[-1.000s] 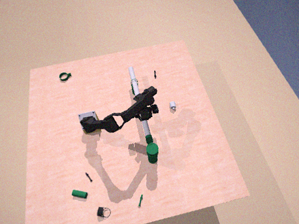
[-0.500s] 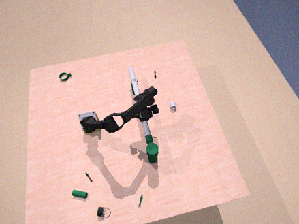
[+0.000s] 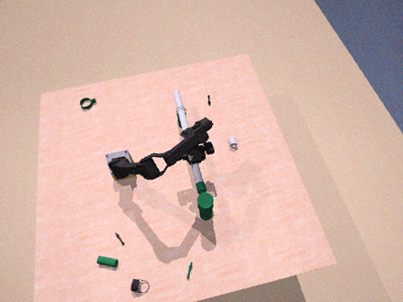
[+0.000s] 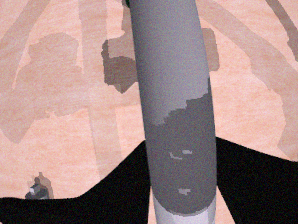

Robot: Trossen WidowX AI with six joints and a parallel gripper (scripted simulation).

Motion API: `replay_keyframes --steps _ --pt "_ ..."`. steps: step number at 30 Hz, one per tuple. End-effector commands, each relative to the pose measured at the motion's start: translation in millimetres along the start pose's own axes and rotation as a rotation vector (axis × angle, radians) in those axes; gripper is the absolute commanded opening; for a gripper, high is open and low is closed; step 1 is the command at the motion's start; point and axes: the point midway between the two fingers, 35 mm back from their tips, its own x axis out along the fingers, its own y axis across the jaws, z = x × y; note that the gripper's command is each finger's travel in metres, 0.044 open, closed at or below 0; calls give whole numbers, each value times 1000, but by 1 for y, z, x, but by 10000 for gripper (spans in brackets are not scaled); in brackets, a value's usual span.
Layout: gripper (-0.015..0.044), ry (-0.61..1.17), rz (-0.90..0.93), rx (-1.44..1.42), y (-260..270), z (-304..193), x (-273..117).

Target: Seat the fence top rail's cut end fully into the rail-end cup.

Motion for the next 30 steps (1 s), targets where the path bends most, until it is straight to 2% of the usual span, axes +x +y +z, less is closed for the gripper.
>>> replay_keyframes --steps 1,30 --pt "0 -6 9 2 1 8 -1" --pt "0 -7 9 2 2 34 2"
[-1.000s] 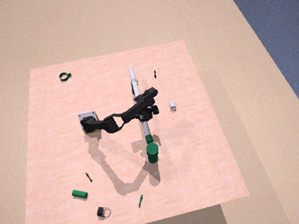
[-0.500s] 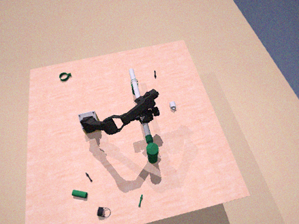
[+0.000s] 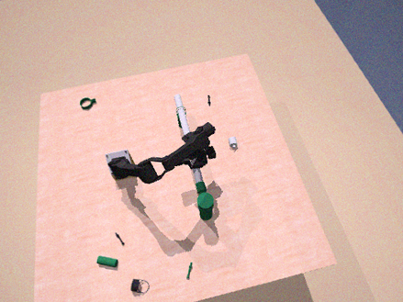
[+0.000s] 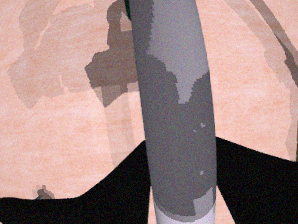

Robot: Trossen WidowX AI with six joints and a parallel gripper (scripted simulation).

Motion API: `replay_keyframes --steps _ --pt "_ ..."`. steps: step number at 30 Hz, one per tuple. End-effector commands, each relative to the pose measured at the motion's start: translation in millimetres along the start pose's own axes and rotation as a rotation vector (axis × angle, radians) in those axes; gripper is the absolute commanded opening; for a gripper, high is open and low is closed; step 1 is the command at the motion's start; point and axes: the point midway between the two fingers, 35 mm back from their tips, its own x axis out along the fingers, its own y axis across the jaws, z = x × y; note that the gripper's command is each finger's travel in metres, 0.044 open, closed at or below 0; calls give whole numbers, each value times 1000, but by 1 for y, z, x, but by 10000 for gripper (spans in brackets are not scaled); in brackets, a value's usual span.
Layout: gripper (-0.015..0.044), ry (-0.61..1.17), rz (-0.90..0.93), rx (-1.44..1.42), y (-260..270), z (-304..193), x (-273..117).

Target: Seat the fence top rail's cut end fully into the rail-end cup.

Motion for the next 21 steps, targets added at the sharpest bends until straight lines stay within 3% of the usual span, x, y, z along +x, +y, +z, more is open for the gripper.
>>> replay_keyframes --steps 1,9,21 --pt "0 0 0 0 0 0 0" --pt "0 0 0 0 0 0 0" --pt "315 3 3 4 0 -3 -4"
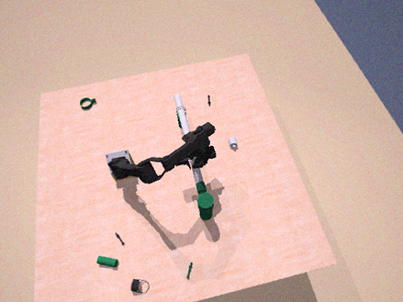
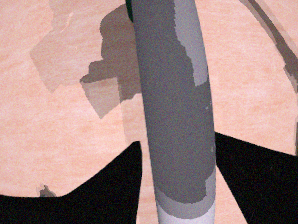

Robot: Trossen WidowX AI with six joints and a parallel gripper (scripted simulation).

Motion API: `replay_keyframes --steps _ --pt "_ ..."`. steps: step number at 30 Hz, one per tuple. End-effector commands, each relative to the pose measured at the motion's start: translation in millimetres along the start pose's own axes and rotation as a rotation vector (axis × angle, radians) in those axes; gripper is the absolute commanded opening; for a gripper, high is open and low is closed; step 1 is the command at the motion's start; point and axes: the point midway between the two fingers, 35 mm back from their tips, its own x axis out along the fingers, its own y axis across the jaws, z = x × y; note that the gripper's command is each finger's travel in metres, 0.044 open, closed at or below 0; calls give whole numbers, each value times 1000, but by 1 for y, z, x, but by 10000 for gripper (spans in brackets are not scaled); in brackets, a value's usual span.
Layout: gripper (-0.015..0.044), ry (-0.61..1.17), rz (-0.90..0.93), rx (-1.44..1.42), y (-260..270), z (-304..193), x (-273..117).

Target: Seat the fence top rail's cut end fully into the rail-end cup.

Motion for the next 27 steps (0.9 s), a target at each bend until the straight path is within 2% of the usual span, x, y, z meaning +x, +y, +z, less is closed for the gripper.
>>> replay_keyframes --steps 1,5,10,16,21,27 --pt "341 5 0 7 0 -4 -6" --pt "440 14 10 22 0 -14 -22" --pt "440 22 20 42 -3 -27 -44" --pt "440 25 44 37 -2 -25 -49" --pt "440 71 125 23 -7 -25 -85" --pt "440 74 129 22 -8 -25 -86"
